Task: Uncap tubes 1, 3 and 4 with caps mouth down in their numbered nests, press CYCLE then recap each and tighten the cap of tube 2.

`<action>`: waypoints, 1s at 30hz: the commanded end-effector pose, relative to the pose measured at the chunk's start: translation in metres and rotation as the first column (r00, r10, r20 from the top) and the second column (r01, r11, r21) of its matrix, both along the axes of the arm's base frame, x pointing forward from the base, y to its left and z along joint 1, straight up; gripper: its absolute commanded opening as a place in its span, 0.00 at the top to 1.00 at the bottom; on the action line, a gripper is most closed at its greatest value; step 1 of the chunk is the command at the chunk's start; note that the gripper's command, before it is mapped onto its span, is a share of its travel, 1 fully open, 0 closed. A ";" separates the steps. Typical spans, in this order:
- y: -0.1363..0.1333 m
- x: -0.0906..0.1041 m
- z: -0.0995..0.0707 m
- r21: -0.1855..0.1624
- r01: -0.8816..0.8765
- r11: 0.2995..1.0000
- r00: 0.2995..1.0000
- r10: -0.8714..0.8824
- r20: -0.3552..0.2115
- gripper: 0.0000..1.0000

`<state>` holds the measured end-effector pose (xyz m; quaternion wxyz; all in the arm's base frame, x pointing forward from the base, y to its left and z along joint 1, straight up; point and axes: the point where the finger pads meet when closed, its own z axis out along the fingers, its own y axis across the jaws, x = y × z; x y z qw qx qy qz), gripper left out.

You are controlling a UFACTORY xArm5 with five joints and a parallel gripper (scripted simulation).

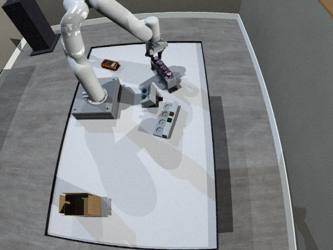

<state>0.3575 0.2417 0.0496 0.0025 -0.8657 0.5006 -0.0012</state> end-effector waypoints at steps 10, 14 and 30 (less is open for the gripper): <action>0.001 0.001 0.001 0.006 0.528 0.849 0.849 -0.528 -0.003 0.54; 0.001 0.001 0.001 0.006 0.702 0.713 0.713 -0.702 -0.005 0.54; 0.001 0.001 0.001 0.007 0.716 0.698 0.698 -0.716 -0.005 1.00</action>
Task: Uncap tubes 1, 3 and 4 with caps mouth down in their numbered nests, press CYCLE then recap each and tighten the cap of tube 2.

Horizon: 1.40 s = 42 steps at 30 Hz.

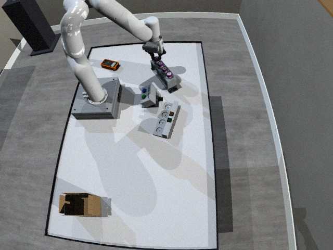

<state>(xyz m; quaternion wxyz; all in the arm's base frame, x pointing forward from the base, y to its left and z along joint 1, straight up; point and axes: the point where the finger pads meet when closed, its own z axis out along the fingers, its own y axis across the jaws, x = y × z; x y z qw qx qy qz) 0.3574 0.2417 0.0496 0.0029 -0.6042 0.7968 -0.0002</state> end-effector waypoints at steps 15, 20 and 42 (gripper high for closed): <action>0.001 0.001 0.001 0.002 -0.245 0.970 0.970 0.245 0.003 1.00; 0.001 0.001 0.001 0.000 -0.476 0.879 0.879 0.476 0.004 1.00; 0.001 0.001 0.002 -0.008 -0.971 0.237 0.237 0.971 0.004 1.00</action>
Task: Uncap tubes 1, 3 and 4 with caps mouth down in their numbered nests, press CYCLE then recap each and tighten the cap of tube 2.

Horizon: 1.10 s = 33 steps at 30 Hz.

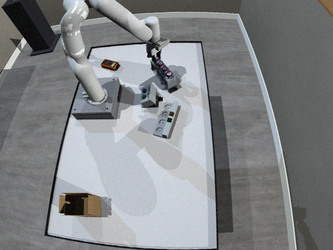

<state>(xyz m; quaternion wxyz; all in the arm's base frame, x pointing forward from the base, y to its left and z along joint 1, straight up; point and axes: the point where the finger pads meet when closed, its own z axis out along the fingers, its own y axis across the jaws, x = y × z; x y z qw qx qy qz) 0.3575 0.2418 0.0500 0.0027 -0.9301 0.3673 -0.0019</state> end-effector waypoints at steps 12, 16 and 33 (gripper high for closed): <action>0.001 0.001 0.001 0.000 -0.458 0.889 0.889 0.458 0.004 1.00; 0.001 0.001 0.001 0.000 -0.458 0.889 0.889 0.458 0.004 0.54; 0.001 0.001 0.001 0.003 -0.148 0.989 0.989 0.148 0.002 0.54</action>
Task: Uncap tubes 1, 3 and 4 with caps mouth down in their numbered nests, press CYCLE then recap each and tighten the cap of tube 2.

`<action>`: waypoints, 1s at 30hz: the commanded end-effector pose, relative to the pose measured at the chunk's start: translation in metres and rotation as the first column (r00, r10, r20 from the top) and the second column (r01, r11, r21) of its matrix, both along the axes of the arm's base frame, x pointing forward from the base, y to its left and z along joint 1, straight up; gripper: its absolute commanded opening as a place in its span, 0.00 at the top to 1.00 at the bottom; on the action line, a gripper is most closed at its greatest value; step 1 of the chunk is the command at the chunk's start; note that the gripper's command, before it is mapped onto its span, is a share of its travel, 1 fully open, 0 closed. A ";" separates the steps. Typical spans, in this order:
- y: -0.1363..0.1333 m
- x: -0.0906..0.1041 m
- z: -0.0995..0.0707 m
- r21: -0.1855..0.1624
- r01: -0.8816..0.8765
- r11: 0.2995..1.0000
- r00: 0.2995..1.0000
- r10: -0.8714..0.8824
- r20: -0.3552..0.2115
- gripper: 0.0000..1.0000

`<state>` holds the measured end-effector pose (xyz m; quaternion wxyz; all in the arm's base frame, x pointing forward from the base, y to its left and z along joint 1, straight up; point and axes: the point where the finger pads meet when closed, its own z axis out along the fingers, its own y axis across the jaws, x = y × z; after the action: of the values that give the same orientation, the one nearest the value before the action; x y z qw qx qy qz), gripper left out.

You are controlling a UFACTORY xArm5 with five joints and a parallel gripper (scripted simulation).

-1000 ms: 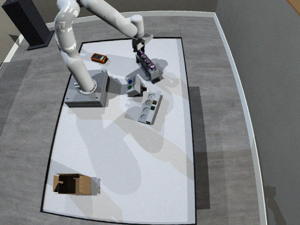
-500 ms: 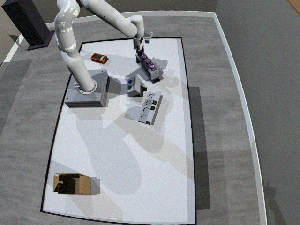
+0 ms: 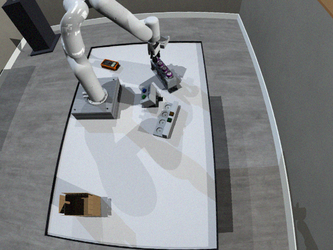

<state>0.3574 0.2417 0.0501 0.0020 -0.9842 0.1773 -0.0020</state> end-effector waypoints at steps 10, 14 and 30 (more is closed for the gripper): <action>0.001 0.001 0.001 0.006 0.581 0.814 0.814 -0.581 -0.004 0.54; 0.001 0.001 0.001 0.006 0.698 0.716 0.716 -0.698 -0.005 0.54; 0.001 0.001 0.001 0.006 0.823 0.568 0.568 -0.823 -0.007 1.00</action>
<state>0.3574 0.2417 0.0502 0.0027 -0.7927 0.6096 -0.0009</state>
